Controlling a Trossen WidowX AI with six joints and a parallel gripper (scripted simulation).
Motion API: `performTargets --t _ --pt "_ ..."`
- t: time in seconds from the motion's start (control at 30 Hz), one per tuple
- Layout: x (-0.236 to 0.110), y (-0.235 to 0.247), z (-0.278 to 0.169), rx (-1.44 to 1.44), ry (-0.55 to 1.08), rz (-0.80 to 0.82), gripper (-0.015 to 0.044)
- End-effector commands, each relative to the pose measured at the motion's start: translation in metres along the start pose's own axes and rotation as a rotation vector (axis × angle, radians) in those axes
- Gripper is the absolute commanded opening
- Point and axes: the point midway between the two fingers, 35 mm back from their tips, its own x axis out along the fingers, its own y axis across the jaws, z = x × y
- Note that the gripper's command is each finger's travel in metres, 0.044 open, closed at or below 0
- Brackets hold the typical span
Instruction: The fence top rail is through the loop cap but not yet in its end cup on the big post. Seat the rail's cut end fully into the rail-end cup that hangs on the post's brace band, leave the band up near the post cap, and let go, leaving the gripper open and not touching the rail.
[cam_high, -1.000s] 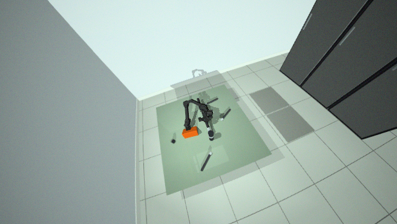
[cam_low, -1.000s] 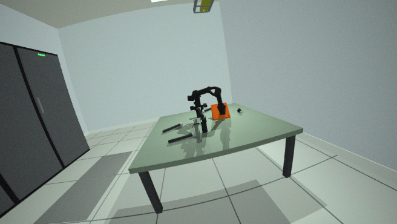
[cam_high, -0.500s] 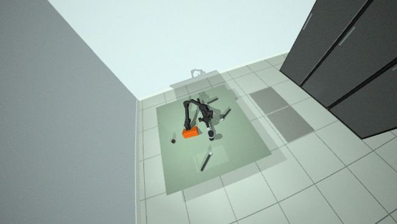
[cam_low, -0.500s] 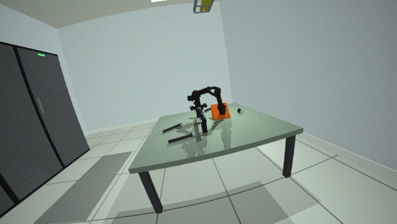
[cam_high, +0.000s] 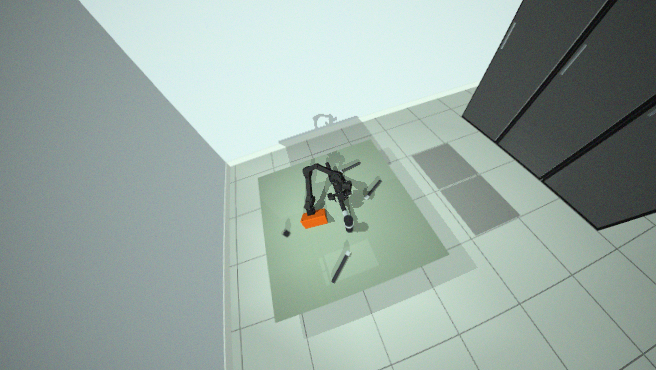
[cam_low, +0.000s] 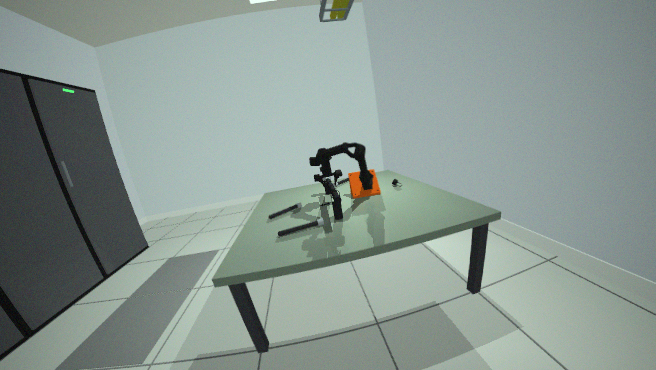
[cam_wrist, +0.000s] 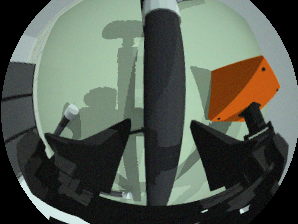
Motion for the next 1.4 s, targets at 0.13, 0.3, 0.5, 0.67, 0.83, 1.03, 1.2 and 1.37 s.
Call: performTargets --t 0.13,0.3,0.5,0.67,0.83,1.03,1.2,1.37 --pt "-0.034 -0.001 -0.019 -0.006 -0.004 0.005 0.044" --pt "-0.037 0.0 -0.02 0.002 -0.003 0.009 0.044" --pt "-0.071 0.0 -0.018 0.076 0.007 0.008 0.044" --pt "-0.075 0.0 -0.018 0.087 0.008 0.008 0.044" --pt "-0.075 0.0 -0.018 0.087 0.008 0.008 0.044" --pt "-0.075 0.0 -0.018 0.087 0.008 0.008 0.044" --pt "-0.075 0.0 -0.018 0.087 0.008 0.008 0.044" --pt "-0.075 0.0 -0.018 0.087 0.008 0.008 0.044"
